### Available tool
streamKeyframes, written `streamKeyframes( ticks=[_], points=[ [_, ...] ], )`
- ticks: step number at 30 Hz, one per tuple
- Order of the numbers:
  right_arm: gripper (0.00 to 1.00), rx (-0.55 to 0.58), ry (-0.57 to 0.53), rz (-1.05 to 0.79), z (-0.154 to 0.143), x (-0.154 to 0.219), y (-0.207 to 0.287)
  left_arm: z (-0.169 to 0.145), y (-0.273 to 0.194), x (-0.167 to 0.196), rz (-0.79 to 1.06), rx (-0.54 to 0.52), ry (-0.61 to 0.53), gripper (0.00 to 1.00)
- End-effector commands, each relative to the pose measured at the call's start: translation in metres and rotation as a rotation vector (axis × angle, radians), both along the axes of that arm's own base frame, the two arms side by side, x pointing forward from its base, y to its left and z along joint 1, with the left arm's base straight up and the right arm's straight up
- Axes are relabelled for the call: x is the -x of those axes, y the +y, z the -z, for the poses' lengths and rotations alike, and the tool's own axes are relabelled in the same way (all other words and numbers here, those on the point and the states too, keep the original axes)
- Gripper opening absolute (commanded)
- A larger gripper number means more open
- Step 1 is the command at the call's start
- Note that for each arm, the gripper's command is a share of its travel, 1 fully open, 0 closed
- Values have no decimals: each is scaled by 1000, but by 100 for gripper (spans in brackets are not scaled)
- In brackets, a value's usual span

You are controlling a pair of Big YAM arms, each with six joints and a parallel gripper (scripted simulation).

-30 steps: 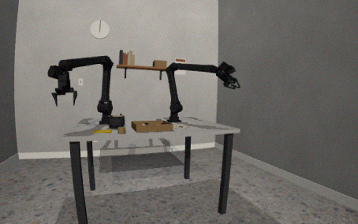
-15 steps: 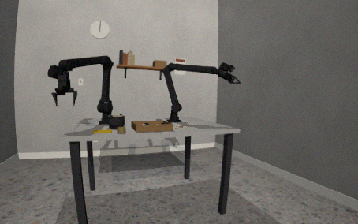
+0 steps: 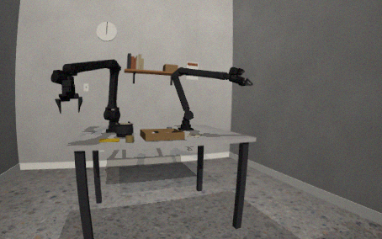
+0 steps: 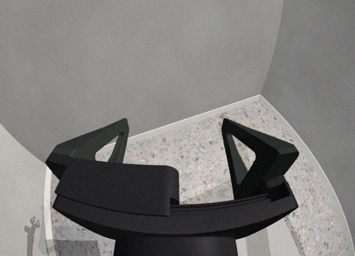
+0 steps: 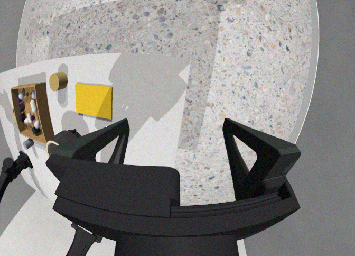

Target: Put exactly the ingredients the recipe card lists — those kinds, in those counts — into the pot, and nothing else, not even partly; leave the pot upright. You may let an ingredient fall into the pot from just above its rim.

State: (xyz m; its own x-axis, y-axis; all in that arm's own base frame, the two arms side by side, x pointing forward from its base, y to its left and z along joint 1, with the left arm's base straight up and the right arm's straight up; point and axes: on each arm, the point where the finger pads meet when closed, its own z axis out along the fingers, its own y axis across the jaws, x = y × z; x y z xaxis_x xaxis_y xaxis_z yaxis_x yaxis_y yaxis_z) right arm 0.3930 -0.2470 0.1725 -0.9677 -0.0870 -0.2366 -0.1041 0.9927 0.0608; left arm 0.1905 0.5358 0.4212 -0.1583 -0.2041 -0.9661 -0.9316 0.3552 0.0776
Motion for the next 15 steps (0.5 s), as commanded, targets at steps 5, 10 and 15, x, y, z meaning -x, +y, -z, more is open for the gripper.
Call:
streamKeyframes(
  ticks=[5, 10, 15],
  points=[
    [100, 28, -40, -1, -18, -10, -7, -46, 10, 68, -130, -106, -76, 100],
    [100, 28, -40, -1, -18, -10, -7, -55, 12, 100, -188, -139, -91, 100],
    [100, 28, -40, -1, -18, -10, -7, -64, 13, 131, -246, -173, -105, 100]
  ],
)
